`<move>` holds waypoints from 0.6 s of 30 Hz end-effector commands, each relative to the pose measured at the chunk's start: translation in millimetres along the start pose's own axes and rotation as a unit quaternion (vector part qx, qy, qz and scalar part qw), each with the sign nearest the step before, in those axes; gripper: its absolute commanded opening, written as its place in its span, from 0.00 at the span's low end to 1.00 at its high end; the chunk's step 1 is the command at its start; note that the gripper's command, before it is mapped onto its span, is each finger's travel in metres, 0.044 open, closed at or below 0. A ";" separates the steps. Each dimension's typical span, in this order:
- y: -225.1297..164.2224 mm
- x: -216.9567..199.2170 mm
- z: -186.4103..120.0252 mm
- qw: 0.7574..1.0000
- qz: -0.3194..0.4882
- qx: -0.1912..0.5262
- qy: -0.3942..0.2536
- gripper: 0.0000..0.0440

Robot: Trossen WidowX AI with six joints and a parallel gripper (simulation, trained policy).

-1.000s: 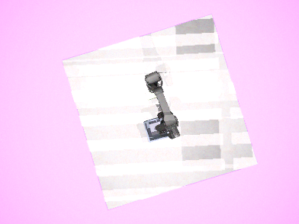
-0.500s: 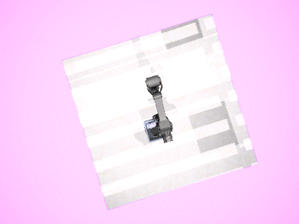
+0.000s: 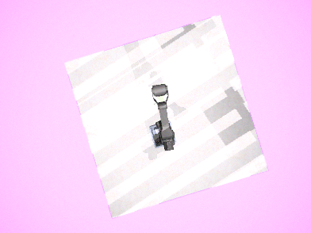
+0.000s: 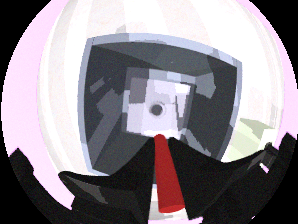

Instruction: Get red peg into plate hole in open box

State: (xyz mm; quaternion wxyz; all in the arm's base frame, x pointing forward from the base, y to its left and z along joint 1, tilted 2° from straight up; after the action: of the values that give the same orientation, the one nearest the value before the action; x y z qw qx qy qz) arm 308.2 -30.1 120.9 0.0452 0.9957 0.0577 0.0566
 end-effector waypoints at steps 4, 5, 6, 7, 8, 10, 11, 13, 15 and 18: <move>8.2 2.3 15.2 1.000 -0.001 0.008 -0.002 0.00; 9.5 2.5 17.4 1.000 -0.002 0.009 -0.002 0.00; 10.6 2.6 19.6 1.000 -0.002 0.010 -0.002 0.00; 11.7 2.6 21.8 1.000 -0.002 0.011 -0.002 0.00; 12.6 2.7 23.9 1.000 -0.002 0.012 -0.002 0.00; 14.0 2.7 28.5 1.000 -0.004 0.014 -0.004 0.00; 14.5 2.7 30.9 1.000 -0.005 0.015 -0.005 0.00; 15.2 2.9 35.8 1.000 -0.008 0.017 -0.006 0.00; 15.9 3.1 40.5 1.000 -0.011 0.017 -0.008 0.00; 17.0 3.5 47.2 1.000 -0.016 0.017 -0.011 0.00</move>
State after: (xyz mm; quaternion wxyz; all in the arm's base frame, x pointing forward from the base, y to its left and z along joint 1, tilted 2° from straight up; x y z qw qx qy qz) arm 318.6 -49.2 83.1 0.0317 0.9961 0.0676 0.0480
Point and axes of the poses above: the point midway between the two fingers, 35 mm back from their tips, its own z axis out along the fingers, its own x axis across the jaws, y = z × x, the point moved 5 cm from there along -z, back along the fingers, and after that the axes turned 5 degrees about z, right-handed, at the moved point
